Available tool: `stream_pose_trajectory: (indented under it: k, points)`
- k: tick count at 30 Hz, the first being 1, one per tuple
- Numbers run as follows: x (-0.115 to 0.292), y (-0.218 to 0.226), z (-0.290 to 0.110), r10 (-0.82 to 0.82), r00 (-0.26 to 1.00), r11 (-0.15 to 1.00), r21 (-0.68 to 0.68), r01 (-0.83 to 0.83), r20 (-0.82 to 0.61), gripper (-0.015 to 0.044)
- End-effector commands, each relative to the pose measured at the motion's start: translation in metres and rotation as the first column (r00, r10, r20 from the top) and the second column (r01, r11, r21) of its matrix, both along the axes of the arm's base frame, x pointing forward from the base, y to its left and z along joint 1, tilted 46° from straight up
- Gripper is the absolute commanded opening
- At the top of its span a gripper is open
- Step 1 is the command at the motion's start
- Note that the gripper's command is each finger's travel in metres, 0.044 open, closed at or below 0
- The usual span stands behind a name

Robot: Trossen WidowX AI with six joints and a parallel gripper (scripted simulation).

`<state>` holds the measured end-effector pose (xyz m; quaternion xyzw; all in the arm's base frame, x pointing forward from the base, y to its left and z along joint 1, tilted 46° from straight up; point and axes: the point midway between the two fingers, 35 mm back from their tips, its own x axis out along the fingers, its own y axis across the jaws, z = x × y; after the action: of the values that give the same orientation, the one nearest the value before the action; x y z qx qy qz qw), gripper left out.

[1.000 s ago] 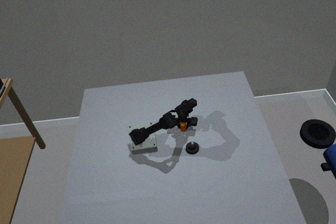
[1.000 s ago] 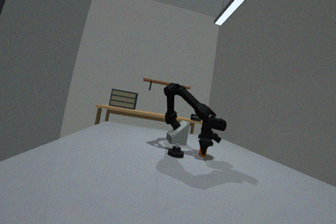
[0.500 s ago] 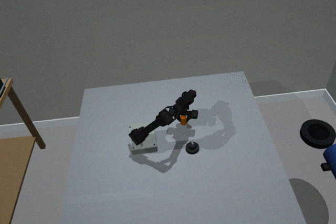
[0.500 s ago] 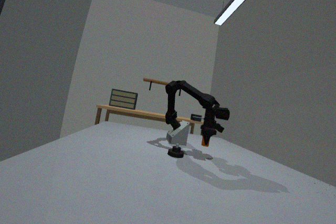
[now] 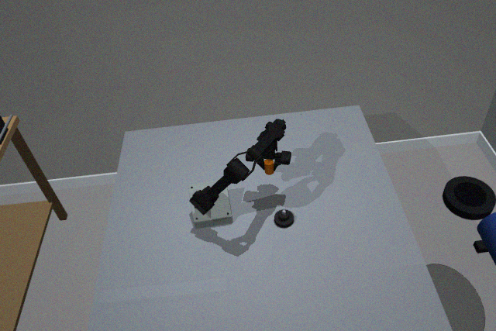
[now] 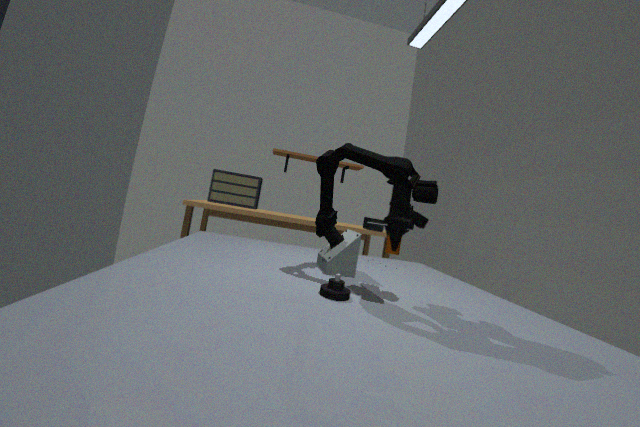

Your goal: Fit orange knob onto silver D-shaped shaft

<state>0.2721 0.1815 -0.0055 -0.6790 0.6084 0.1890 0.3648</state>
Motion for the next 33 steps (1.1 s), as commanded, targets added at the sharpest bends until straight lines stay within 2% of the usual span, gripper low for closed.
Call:
stream_pose_trajectory:
  k: [1,16,33]
  points:
    - [-0.003,0.004,0.003,0.019,1.000,1.000,-0.002,-0.019,0.022,0.0000]
    - [-0.027,0.022,0.020,0.242,0.940,0.970,-0.092,-0.226,0.240,0.0000]
    - [-0.055,0.043,0.042,0.471,0.763,0.882,-0.237,-0.408,0.441,0.0000]
